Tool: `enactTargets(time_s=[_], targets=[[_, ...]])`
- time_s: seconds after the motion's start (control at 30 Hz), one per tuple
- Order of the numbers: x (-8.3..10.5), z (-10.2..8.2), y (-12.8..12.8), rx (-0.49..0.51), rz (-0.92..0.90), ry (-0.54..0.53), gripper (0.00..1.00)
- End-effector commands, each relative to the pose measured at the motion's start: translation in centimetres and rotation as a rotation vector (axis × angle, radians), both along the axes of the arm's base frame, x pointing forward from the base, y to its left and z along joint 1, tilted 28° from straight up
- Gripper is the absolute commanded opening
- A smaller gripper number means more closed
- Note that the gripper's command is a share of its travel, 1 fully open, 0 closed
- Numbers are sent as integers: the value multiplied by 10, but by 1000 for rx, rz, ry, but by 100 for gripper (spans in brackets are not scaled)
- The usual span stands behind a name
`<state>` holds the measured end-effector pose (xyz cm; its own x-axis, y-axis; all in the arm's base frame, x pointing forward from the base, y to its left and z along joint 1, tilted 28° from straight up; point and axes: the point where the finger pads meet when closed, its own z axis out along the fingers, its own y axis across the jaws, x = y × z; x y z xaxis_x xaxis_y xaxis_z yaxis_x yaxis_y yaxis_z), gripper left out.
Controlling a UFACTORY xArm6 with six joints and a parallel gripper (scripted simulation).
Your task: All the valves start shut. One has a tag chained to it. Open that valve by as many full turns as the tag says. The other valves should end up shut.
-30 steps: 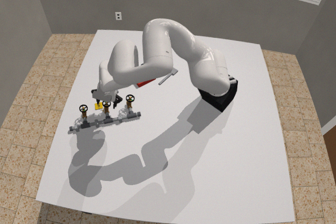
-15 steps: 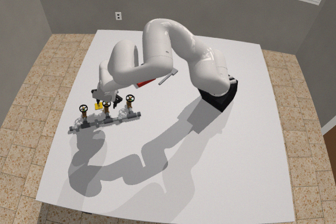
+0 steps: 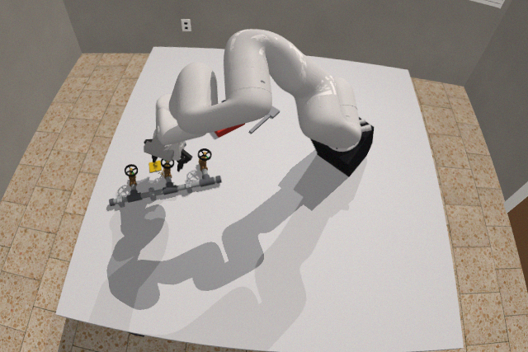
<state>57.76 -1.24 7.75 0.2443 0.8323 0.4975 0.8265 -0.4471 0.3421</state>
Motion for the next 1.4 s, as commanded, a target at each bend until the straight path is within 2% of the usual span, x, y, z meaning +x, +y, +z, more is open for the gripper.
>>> enactTargets(time_s=[0.0,0.17,0.53,0.6,0.63,0.77,1.1,1.17,1.2,1.37], targets=[[1,2,-1,39,-65,25,100],[1,2,-1,124,-198,80,100],[1,2,-1,446,-695,273,100],[1,2,-1,446,-695,273,100],[1,2,-1,524,-821,330,100],[1,2,-1,614,-943,363,100],[1,2,-1,920,-1373,516,100],[1,2,-1,920,-1373,516,100],[1,2,-1,1004,-1498,569,100],[1,2,-1,1125,-1660,628,100]])
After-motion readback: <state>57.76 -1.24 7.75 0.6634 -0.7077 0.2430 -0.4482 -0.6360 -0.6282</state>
